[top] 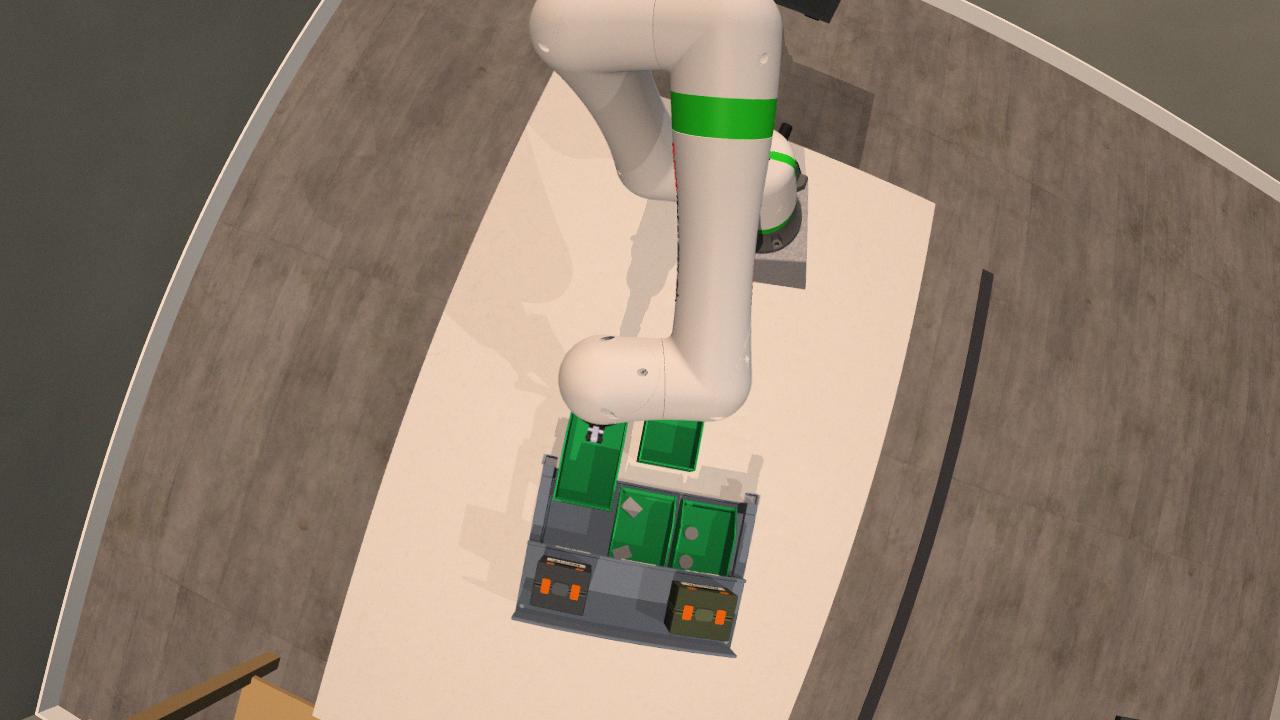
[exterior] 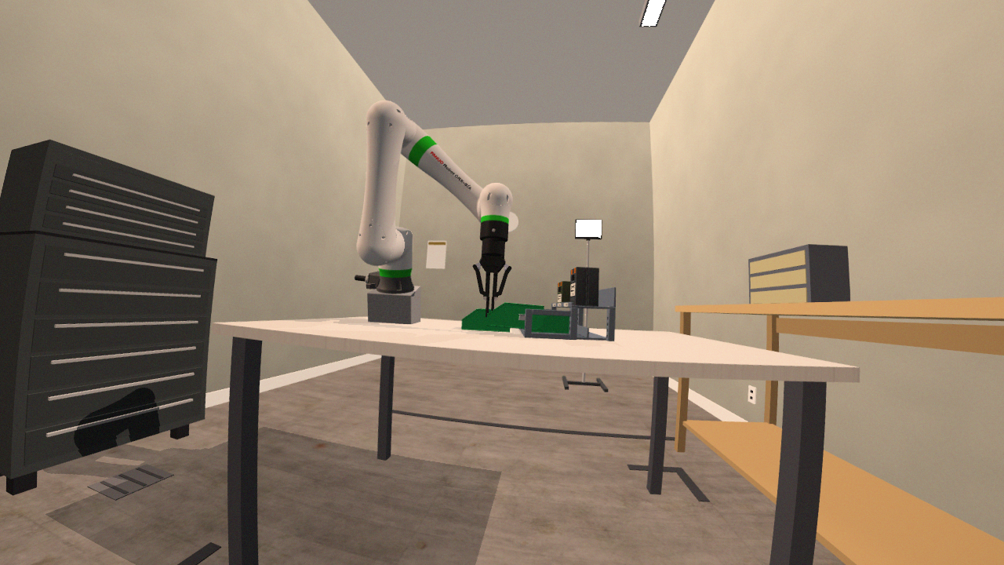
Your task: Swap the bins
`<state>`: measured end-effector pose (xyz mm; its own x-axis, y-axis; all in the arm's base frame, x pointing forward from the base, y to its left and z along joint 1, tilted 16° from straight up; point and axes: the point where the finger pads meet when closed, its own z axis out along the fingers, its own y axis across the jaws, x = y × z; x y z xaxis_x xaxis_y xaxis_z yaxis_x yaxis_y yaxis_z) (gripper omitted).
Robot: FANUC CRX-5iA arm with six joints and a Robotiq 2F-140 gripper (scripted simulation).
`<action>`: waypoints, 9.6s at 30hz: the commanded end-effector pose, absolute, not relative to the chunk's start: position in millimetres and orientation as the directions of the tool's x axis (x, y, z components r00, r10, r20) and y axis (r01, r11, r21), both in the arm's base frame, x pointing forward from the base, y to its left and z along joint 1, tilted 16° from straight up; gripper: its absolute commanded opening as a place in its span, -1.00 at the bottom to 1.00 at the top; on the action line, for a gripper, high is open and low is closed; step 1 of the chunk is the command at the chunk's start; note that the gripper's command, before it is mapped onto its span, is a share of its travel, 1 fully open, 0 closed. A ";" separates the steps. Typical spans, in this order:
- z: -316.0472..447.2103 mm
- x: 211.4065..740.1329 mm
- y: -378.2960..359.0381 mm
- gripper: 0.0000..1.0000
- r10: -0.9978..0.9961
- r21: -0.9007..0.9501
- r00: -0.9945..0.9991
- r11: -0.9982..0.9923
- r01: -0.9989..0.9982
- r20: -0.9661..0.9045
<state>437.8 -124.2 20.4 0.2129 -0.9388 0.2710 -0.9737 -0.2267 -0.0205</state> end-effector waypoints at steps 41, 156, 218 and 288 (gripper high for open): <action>20.5 407.5 -131.3 -0.80 -0.939 -0.022 0.213 -0.227 -0.974 0.272; -7.0 375.5 -146.5 -0.80 -0.939 -0.022 0.213 -0.227 -0.974 0.272; -3.6 375.2 -145.6 0.23 -0.939 -0.022 0.213 -0.227 -0.974 0.272; 70.0 368.9 -125.7 -0.80 -0.939 -0.022 0.213 -0.227 -0.974 0.272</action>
<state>368.4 -125.8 69.4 0.2128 -0.9387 0.2711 -0.9737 -0.2268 -0.0209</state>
